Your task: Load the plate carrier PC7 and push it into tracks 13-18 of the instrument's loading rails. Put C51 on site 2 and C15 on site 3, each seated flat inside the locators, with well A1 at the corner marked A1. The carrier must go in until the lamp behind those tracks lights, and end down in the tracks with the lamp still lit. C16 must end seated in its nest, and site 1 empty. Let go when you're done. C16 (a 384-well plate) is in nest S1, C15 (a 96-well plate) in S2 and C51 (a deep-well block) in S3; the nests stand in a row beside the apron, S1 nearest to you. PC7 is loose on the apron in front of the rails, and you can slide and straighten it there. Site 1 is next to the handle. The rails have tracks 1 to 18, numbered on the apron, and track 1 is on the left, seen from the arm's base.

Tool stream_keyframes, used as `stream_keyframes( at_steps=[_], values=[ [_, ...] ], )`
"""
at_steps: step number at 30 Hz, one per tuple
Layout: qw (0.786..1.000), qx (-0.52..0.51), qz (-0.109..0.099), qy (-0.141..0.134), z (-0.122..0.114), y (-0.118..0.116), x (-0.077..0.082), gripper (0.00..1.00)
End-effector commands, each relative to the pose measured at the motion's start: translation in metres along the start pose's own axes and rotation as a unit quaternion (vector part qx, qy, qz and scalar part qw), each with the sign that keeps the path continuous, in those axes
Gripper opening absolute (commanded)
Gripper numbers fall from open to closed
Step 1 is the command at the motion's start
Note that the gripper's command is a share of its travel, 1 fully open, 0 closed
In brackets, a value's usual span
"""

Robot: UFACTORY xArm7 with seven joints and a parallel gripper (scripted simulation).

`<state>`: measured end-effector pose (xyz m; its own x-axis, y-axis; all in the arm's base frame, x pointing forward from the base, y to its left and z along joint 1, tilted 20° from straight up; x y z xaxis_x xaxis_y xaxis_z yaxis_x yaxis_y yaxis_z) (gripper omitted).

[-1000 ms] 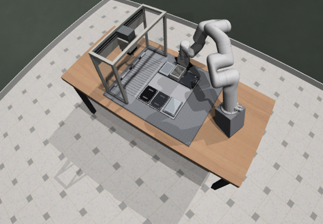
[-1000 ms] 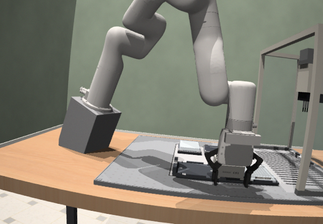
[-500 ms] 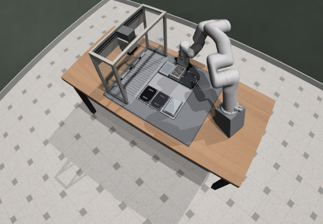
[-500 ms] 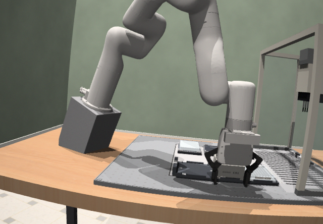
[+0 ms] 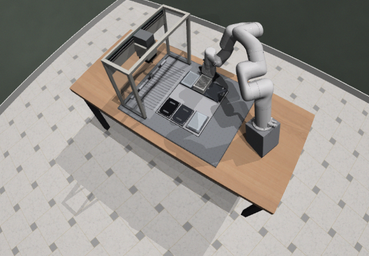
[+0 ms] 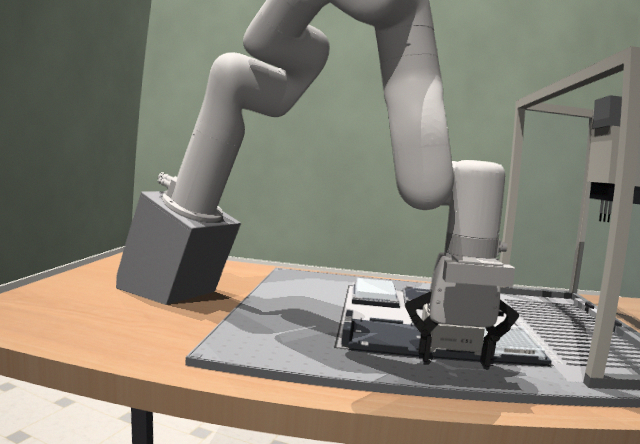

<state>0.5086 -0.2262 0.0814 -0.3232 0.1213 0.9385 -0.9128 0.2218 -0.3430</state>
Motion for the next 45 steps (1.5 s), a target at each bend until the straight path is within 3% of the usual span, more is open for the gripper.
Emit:
stream_keyframes(
  at_steps=[1, 45],
  values=[
    [1.000, 0.000, 0.002, 0.000, -0.002, -0.001, 0.001, 1.00],
    [1.000, 0.000, 0.002, 0.000, -0.015, 0.002, 0.001, 1.00]
  ],
)
Point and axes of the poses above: the point where the finger pads meet when closed, its own x axis back along the fingers, its own y axis across the jaws, z = x × y, the point moved 4 cm from there along x, back along the fingers, and after that the axes turned 15 degrees about -x, right-handed, at the moved point
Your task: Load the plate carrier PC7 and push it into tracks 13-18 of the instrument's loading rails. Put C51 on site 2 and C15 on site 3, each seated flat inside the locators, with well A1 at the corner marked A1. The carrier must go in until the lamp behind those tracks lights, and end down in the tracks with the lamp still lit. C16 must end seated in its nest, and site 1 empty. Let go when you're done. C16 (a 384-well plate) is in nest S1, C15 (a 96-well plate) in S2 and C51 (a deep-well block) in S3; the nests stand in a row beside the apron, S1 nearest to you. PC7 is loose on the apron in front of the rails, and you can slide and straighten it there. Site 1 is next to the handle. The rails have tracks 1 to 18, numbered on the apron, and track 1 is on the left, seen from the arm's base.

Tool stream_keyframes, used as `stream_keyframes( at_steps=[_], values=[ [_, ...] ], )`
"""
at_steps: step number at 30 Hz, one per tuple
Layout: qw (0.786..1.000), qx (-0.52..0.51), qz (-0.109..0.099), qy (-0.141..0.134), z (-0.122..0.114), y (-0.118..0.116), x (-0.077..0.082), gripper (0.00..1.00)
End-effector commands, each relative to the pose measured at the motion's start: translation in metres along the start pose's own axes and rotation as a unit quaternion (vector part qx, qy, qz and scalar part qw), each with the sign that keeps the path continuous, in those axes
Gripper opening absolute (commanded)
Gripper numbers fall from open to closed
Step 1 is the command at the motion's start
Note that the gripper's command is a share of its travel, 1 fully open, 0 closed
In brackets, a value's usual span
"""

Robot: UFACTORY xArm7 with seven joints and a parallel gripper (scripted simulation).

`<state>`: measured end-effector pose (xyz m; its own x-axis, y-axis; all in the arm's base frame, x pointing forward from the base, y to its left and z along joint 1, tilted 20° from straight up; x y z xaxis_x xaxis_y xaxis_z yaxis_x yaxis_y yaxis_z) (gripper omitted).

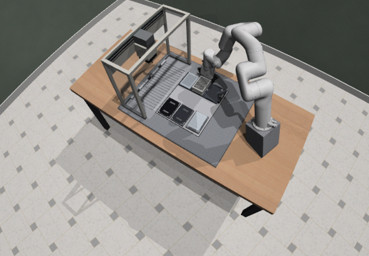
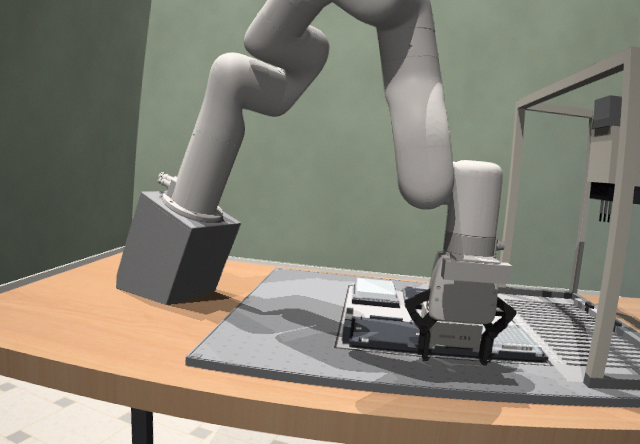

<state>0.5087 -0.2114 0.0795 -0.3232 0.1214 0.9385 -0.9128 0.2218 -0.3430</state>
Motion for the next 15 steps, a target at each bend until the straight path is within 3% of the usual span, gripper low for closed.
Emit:
stream_keyframes(
  at_steps=[1, 15],
  values=[
    [1.000, 0.000, 0.002, 0.000, -0.0003, -0.0015, 0.0012, 1.00],
    [1.000, 0.000, 0.002, 0.000, 0.0042, -0.0027, 0.0012, 1.00]
  ],
)
Point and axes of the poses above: the point where the finger pads meet when closed, its own x axis back along the fingers, its own y axis across the jaws, z = x × y, the point moved 4 cm from there along x, back along the fingers, and after that the axes turned 15 degrees about -x, right-handed, at the moved point
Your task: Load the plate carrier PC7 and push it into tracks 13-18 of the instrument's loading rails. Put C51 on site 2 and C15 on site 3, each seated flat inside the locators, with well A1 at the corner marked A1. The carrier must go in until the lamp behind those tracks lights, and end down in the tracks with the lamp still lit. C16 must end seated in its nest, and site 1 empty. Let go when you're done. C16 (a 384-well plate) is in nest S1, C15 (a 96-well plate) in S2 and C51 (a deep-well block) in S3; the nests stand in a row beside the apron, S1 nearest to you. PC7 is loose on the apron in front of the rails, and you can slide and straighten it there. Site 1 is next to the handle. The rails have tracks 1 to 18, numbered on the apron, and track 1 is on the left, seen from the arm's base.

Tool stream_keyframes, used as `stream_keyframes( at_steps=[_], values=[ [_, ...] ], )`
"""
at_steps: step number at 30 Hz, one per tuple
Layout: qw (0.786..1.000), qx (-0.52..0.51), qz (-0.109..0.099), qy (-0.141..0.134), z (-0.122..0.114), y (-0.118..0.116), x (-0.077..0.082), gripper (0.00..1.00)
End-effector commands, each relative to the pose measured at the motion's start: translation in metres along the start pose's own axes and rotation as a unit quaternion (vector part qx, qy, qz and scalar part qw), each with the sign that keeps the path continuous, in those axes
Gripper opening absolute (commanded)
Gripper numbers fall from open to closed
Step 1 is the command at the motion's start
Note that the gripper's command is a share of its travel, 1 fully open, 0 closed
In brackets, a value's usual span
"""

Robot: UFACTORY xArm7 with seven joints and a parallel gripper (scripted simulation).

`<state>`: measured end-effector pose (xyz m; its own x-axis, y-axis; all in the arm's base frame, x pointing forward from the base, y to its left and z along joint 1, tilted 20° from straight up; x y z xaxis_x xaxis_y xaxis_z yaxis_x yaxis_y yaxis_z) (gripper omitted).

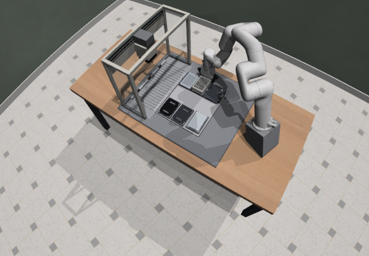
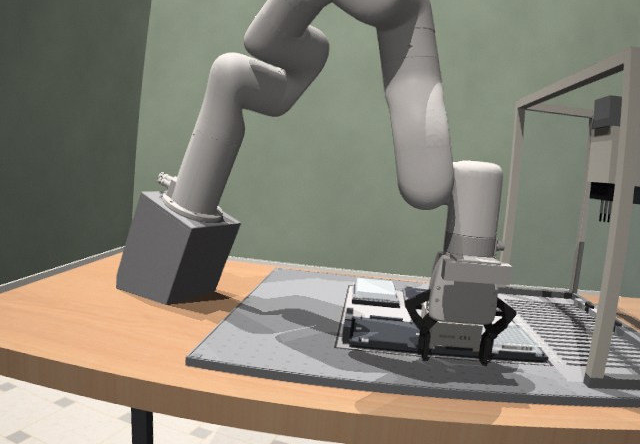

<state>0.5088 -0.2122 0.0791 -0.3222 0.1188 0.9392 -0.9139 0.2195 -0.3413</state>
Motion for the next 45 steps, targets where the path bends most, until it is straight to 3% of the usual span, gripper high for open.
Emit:
stream_keyframes(
  at_steps=[1, 45],
  values=[
    [1.000, -0.001, 0.003, 0.001, 0.004, -0.003, 0.002, 1.00],
    [1.000, -0.001, 0.003, 0.002, 0.030, -0.010, 0.002, 1.00]
  ],
)
Point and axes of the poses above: the point where the finger pads meet when closed, its own x axis back along the fingers, its own y axis across the jaws, z = x × y, the point moved 4 cm from there along x, back along the fingers, and after that the axes turned 15 degrees about -x, right-handed, at the moved point
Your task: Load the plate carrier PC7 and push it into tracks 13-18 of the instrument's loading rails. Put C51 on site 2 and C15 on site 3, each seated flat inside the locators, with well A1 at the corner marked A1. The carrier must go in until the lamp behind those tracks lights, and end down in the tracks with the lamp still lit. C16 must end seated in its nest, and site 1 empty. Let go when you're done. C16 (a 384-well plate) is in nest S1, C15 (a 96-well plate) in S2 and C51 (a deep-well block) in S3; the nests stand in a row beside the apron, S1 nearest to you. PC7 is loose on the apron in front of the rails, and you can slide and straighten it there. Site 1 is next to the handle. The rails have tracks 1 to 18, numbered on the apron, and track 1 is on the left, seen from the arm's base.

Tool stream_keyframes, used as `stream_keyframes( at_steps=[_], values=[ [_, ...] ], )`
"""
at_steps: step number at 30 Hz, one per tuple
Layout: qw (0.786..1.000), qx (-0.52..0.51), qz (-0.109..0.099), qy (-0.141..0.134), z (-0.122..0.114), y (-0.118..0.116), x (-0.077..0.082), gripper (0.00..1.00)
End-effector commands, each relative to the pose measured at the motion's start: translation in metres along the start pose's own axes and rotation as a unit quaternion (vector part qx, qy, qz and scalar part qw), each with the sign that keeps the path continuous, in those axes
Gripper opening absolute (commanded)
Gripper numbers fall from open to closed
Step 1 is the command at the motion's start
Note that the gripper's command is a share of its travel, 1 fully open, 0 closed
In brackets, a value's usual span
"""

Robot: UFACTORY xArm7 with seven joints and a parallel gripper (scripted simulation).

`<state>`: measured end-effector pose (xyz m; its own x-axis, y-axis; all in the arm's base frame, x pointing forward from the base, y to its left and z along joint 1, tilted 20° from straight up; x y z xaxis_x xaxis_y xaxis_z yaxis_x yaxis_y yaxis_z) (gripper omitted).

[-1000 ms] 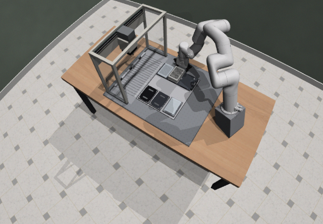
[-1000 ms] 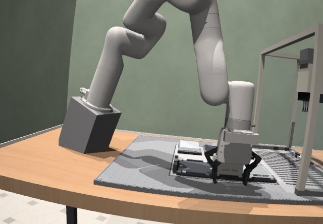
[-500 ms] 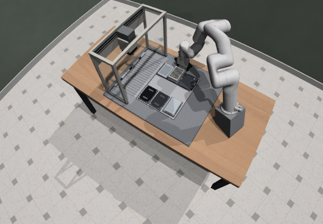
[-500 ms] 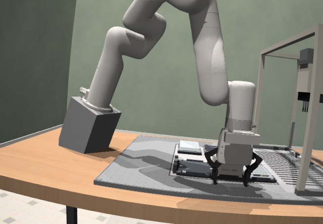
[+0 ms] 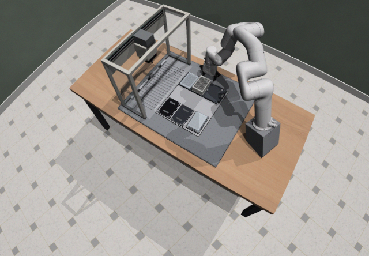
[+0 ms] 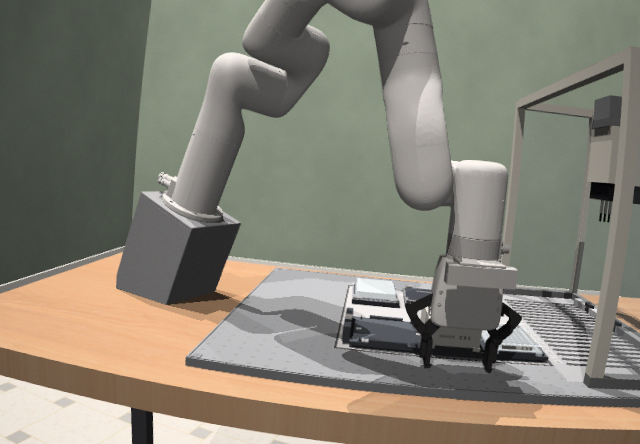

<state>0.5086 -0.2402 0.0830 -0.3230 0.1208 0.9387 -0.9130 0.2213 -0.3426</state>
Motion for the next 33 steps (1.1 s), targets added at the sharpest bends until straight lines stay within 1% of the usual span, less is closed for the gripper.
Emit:
stream_keyframes(
  at_steps=[1, 19, 27, 33],
  values=[
    [1.000, 0.000, 0.002, 0.001, 0.003, -0.003, 0.001, 1.00],
    [1.000, 0.000, 0.002, 0.001, 0.014, -0.005, 0.001, 1.00],
    [1.000, 0.000, 0.002, 0.001, 0.014, -0.005, 0.001, 1.00],
    [1.000, 0.000, 0.002, 0.001, 0.014, -0.005, 0.011, 1.00]
  ],
)
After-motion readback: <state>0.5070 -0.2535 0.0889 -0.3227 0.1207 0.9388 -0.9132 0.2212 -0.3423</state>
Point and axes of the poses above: the point where the finger pads meet when closed, its own x axis back along the fingers, its own y axis across the jaws, z = x × y, the point moved 4 cm from there along x, back along the fingers, and after that the axes turned 15 degrees about -x, right-handed, at the moved point
